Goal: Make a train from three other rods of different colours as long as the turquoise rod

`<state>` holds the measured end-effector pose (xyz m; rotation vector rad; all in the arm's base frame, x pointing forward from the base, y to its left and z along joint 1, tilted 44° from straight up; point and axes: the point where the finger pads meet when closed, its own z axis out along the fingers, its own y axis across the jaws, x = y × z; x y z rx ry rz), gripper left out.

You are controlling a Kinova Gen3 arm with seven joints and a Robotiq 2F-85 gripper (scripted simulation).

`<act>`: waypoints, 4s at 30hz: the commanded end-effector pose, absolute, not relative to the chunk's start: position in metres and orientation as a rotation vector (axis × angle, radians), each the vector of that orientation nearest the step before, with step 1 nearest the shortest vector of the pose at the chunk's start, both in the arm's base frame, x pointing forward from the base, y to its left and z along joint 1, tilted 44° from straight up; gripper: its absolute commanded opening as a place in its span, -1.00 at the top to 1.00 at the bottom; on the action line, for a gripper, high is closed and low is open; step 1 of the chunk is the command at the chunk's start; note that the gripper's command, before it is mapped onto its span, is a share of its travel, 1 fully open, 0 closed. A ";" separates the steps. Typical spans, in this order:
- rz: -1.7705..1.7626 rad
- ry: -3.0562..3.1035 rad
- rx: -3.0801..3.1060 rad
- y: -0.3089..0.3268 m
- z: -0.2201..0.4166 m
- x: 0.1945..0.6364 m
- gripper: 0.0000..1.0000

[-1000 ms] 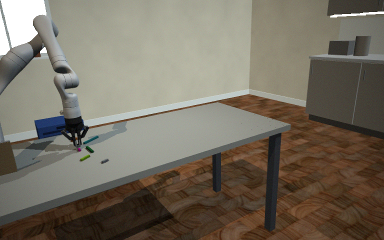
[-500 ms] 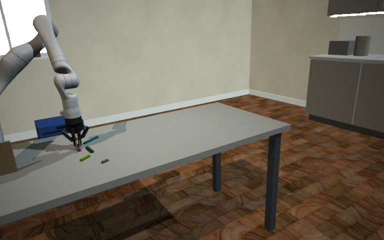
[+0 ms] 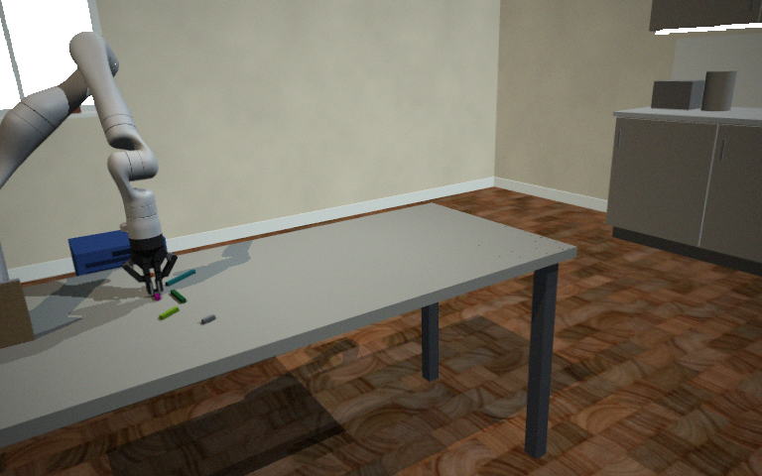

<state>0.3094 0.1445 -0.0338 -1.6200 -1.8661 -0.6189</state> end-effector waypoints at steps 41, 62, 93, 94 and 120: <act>-0.618 -1.864 -1.620 0.145 -0.035 0.309 0.75; -0.618 -1.864 -1.620 0.145 -0.035 0.309 0.52; -0.618 -1.864 -1.620 0.084 0.030 0.320 0.52; -0.618 -1.864 -1.620 0.084 0.030 0.320 0.52; -0.600 -1.822 -1.656 0.080 0.026 0.322 -1.00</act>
